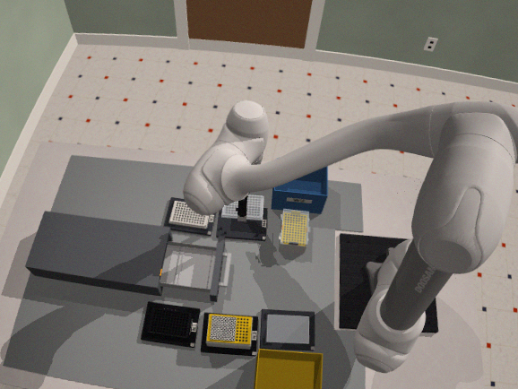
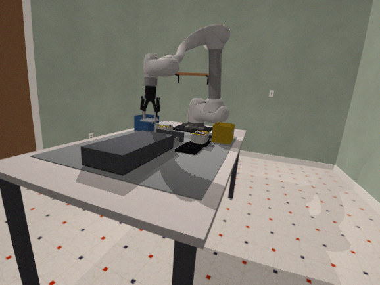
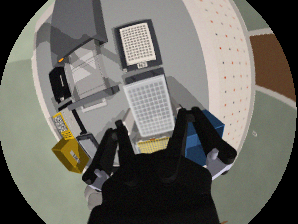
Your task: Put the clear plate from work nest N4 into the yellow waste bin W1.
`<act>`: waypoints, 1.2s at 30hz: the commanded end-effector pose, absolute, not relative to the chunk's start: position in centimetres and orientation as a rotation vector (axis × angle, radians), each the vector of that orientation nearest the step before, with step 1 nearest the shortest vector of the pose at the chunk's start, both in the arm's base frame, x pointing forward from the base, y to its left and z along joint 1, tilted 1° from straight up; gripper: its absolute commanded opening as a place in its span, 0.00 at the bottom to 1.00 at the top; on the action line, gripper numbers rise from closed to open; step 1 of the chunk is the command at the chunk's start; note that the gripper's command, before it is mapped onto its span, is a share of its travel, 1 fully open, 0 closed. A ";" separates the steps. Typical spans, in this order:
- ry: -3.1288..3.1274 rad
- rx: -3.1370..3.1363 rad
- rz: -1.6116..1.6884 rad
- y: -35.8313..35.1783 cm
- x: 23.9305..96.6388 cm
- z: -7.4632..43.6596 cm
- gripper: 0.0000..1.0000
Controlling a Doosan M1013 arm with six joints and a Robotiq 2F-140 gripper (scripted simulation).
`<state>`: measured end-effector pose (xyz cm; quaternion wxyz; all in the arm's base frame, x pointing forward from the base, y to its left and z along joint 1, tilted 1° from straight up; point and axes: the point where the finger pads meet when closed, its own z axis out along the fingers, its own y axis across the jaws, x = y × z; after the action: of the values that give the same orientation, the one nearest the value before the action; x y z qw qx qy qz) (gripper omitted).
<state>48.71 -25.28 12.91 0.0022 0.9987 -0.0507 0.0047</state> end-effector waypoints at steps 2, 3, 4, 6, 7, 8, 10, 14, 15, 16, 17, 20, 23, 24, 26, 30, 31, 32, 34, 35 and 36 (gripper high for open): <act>-0.159 3.133 0.015 -25.3 48.7 13.2 0.10; -0.159 3.133 0.015 -25.3 48.7 13.3 0.10; -0.159 3.133 0.015 -25.3 48.7 13.5 0.10; -0.159 3.133 0.015 -25.3 48.7 13.7 0.10; -0.159 3.133 0.015 -25.3 48.7 13.9 0.10; -0.159 3.133 0.015 -25.3 48.7 14.0 0.10; -0.159 3.133 0.015 -25.3 48.7 14.3 0.10; -0.159 3.133 0.015 -25.3 48.7 14.8 0.10; -0.159 3.133 0.015 -25.3 48.7 14.9 0.10; -0.159 3.133 0.015 -25.3 48.7 15.1 0.10; -0.159 3.133 0.015 -25.3 48.7 15.1 0.10; -0.159 3.133 0.015 -25.3 48.7 15.3 0.10; -0.159 3.133 0.015 -25.3 48.7 15.7 0.10; -0.159 3.133 0.015 -25.3 48.7 15.9 0.10; -0.159 3.133 0.015 -25.3 48.7 16.1 0.10; -0.159 3.133 0.015 -25.3 48.7 16.1 0.10; -0.159 3.133 0.015 -25.3 48.7 16.1 0.10; -0.159 3.133 0.015 -25.3 48.7 16.1 0.10; -0.159 3.133 0.015 -25.3 48.7 16.1 0.10; -0.159 3.133 0.015 -25.3 48.7 16.1 0.10; -0.203 3.131 0.015 -25.0 48.6 16.1 0.10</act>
<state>48.68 -25.25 16.09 0.0022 0.9987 -0.0510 0.0047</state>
